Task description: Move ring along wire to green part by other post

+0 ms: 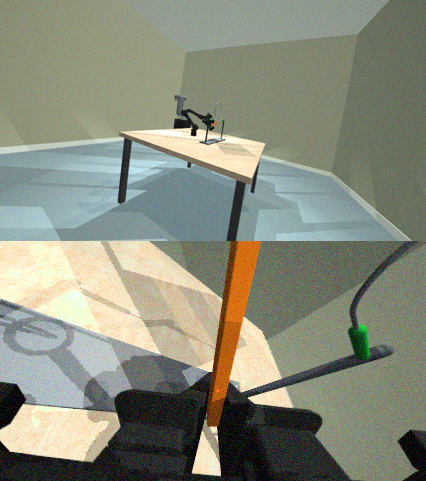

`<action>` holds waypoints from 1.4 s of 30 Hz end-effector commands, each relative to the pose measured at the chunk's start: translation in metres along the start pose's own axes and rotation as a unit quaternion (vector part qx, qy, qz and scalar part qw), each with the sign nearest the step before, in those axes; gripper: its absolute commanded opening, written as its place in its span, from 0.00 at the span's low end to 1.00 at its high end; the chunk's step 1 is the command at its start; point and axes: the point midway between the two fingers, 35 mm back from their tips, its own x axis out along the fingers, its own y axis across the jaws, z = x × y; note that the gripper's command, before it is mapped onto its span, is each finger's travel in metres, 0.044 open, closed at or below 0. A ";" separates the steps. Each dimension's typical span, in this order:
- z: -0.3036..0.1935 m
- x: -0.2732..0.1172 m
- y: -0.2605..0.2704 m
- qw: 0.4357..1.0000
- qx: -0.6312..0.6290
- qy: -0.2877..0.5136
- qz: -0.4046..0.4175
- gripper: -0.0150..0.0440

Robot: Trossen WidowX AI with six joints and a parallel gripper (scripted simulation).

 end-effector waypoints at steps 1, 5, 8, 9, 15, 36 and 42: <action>0.002 -0.002 0.012 0.999 0.033 0.003 0.023 0.00; 0.003 -0.005 0.026 0.996 0.069 0.007 0.048 0.00; 0.005 -0.007 0.036 0.993 0.095 0.010 0.065 0.00; 0.006 -0.008 0.039 0.992 0.102 0.011 0.070 0.00; 0.010 -0.013 0.055 0.985 0.143 0.016 0.097 0.00; 0.024 -0.027 0.089 0.968 0.207 0.023 0.139 0.00; 0.027 -0.030 0.095 0.967 0.209 0.023 0.141 0.00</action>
